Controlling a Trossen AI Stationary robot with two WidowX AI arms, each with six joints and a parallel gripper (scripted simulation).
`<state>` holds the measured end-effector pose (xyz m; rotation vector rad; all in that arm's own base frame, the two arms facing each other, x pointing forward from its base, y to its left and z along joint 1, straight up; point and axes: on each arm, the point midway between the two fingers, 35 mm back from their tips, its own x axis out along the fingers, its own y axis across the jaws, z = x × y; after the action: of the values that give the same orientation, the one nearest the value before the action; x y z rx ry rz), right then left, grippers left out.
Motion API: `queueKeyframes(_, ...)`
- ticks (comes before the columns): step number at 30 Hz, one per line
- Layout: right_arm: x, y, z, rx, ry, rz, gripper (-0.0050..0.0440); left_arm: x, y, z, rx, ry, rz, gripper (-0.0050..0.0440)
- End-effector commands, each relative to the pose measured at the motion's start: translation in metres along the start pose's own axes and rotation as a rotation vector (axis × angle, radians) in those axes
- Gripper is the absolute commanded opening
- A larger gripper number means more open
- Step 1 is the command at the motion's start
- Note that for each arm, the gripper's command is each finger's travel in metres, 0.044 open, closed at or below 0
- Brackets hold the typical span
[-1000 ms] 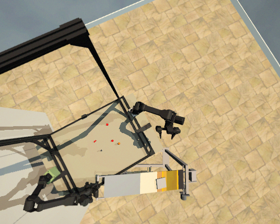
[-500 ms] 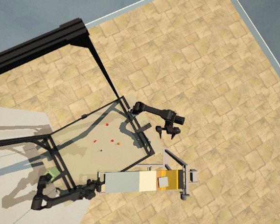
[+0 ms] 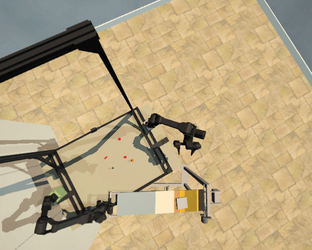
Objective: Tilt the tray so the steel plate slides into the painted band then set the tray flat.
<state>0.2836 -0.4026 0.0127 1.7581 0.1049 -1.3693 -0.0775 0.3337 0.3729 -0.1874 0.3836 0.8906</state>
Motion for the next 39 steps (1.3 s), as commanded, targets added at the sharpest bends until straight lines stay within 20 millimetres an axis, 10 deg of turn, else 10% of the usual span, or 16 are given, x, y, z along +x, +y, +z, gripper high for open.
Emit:
queueKeyframes(1, -0.014, 0.019, 0.001, -0.001, -0.006, 0.045, 0.0, 0.0, -0.001, 0.001, 0.002, -0.003, -0.002, 0.044)
queueKeyframes(39, -0.033, 0.037, 0.001, -0.001, -0.006, 0.066, 0.0, 0.0, -0.001, 0.001, 0.002, -0.003, -0.002, 0.044)
